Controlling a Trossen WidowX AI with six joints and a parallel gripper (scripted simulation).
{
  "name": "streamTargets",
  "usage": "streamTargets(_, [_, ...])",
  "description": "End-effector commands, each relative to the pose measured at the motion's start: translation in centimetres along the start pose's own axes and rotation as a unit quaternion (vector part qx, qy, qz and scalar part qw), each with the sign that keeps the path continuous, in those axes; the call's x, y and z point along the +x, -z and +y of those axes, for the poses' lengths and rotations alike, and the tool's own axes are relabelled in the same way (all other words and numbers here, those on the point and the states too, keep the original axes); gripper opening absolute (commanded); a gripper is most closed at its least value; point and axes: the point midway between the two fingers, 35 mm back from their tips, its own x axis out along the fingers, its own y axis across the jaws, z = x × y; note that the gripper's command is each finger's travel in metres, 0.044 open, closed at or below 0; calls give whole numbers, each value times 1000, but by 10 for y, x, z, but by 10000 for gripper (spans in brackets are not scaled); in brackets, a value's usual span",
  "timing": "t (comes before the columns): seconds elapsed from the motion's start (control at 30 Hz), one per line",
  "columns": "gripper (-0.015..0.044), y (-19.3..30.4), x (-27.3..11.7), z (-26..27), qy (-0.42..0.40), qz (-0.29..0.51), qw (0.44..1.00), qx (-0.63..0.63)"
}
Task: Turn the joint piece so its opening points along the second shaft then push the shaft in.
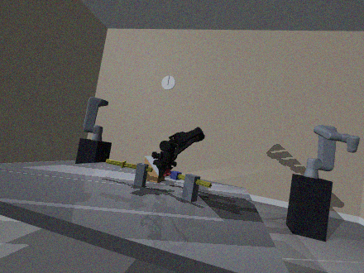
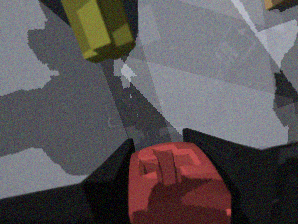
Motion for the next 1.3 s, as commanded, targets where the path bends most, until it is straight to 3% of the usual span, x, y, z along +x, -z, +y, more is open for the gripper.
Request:
streamTargets(0.0, [0,0,3,3,-3,25,999,-27])
streamTargets(0.27, [0,2,6,7,-6,65,995,-75])
streamTargets(0.93, [0,2,6,7,-6,64,995,-76])
streamTargets(1.1, [131,2,6,7,-6,64,995,-76])
streamTargets(1.2, [147,2,6,7,-6,64,995,-76])
streamTargets(1.27, [199,2,6,7,-6,64,995,-76])
